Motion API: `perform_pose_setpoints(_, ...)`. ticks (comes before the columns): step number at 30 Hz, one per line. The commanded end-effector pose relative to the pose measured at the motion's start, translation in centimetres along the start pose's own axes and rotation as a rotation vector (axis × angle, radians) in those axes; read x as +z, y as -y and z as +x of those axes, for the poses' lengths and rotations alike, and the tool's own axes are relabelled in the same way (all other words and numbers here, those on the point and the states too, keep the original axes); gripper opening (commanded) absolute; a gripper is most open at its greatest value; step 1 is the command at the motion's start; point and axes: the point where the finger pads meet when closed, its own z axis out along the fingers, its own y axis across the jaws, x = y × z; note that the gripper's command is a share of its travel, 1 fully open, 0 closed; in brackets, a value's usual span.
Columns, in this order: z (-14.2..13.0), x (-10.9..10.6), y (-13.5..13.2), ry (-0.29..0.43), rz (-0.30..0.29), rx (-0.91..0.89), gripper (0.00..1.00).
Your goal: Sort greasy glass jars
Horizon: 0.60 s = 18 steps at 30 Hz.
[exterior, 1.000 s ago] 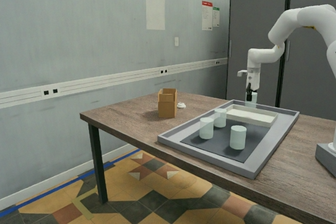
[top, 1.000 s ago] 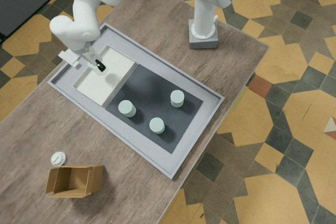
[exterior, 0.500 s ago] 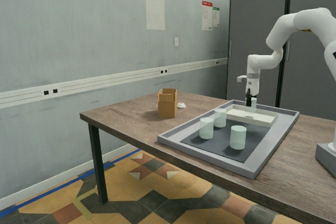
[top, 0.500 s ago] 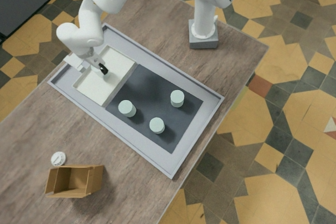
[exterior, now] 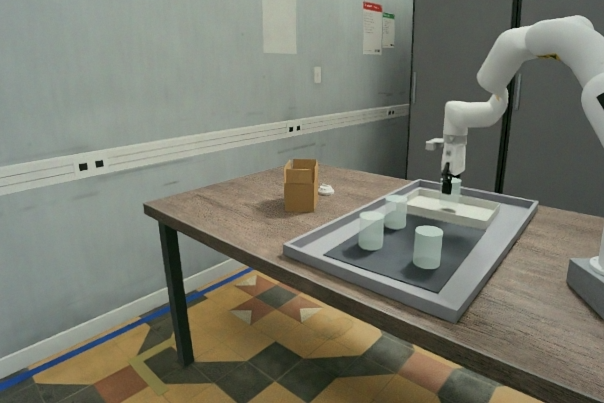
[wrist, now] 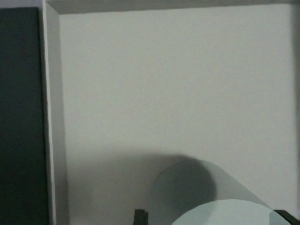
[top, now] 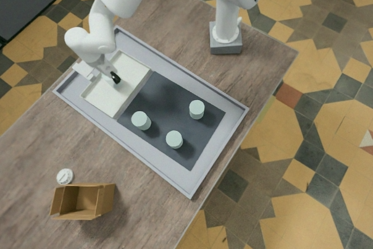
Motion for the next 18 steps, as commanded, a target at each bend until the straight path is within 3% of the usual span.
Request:
perform_pose_setpoints(1,0.1,0.5,-0.1,-0.004,-0.002,0.0,0.0)
perform_pose_setpoints(18,0.1,1.6,-0.1,-0.004,-0.002,0.0,0.0)
